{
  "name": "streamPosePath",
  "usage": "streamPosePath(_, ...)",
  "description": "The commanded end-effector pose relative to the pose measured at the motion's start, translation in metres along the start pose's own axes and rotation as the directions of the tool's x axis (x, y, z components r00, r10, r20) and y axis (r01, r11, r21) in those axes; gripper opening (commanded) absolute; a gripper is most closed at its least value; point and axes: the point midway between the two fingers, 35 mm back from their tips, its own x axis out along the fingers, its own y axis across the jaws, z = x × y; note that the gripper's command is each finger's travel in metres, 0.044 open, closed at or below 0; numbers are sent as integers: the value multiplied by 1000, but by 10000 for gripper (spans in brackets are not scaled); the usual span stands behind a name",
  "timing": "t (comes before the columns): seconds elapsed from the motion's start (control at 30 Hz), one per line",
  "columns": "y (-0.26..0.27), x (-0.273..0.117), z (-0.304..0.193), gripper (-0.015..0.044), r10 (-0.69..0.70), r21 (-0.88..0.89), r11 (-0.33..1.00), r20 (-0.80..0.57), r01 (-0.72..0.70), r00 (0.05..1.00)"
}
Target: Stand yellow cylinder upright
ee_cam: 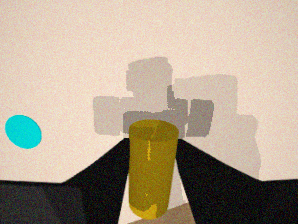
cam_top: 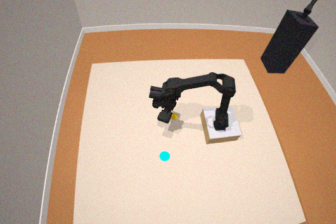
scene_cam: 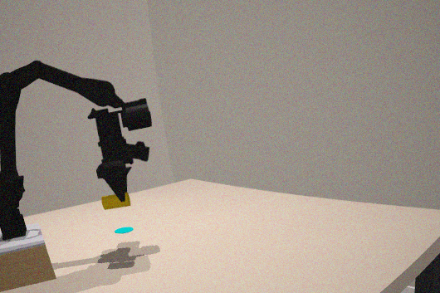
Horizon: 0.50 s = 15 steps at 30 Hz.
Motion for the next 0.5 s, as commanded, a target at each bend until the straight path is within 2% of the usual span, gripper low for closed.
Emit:
streamPosePath(0.0,8,-1,0,105,5,-61,998,-4,-5,1000)
streamPosePath(0.47,37,-3,-1,105,7,-299,954,-6,-8,1000)
